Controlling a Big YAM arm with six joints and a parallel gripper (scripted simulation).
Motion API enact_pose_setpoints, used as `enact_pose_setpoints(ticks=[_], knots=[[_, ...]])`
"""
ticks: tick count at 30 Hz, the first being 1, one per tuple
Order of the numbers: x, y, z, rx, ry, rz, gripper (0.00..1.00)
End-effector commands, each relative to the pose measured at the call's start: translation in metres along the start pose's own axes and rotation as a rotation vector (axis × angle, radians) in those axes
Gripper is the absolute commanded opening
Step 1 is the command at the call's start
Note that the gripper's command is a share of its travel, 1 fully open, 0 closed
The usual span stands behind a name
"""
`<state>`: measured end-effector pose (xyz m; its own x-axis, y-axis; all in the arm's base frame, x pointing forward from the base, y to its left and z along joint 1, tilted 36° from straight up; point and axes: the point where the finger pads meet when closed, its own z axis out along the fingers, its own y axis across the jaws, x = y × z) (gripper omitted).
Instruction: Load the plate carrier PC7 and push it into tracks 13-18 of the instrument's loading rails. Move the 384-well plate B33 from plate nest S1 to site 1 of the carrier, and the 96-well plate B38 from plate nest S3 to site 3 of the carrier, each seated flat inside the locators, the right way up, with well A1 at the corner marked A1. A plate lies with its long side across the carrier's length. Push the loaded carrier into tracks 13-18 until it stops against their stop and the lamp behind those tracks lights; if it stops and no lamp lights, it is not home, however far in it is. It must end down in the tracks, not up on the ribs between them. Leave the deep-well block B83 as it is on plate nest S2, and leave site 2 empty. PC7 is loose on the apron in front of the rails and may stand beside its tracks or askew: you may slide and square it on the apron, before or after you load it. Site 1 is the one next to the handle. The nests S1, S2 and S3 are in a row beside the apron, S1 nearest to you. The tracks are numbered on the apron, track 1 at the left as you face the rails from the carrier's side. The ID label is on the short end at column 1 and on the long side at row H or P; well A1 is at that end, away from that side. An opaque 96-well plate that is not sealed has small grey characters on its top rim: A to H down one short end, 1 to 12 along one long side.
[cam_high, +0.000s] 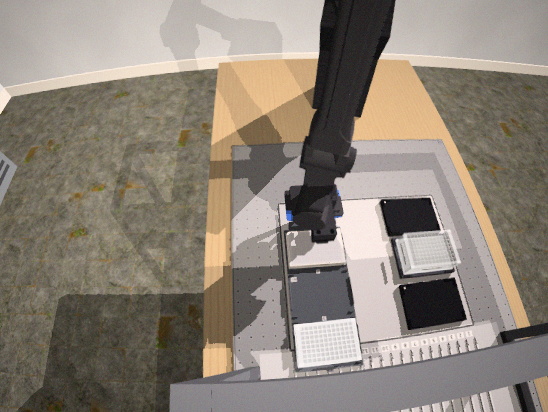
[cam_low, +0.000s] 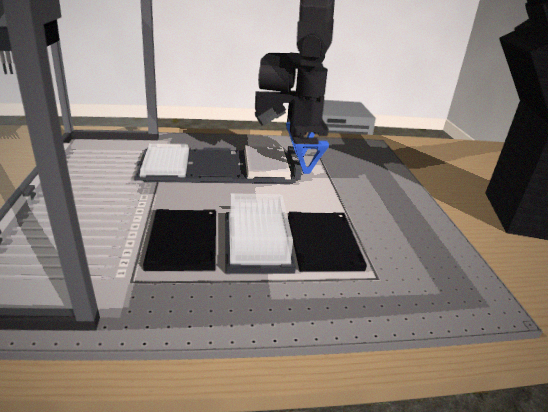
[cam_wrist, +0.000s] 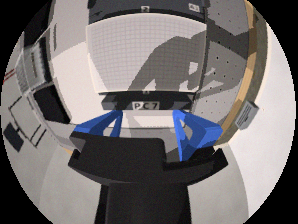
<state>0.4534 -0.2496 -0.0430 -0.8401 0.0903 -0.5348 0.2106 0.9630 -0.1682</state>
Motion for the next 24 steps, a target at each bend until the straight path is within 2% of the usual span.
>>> enact_pose_setpoints(ticks=[1,5,6,7,24], knots=[[-0.034,0.000,-0.012,0.009,-0.059,-0.008,0.80],[-0.036,0.001,-0.012,0.009,-0.059,-0.007,0.80],[-0.025,0.005,0.004,0.002,-0.034,0.000,0.80],[-0.038,0.001,-0.012,0.007,-0.056,-0.008,0.80],[-0.054,0.001,-0.013,0.009,-0.059,-0.005,0.80]])
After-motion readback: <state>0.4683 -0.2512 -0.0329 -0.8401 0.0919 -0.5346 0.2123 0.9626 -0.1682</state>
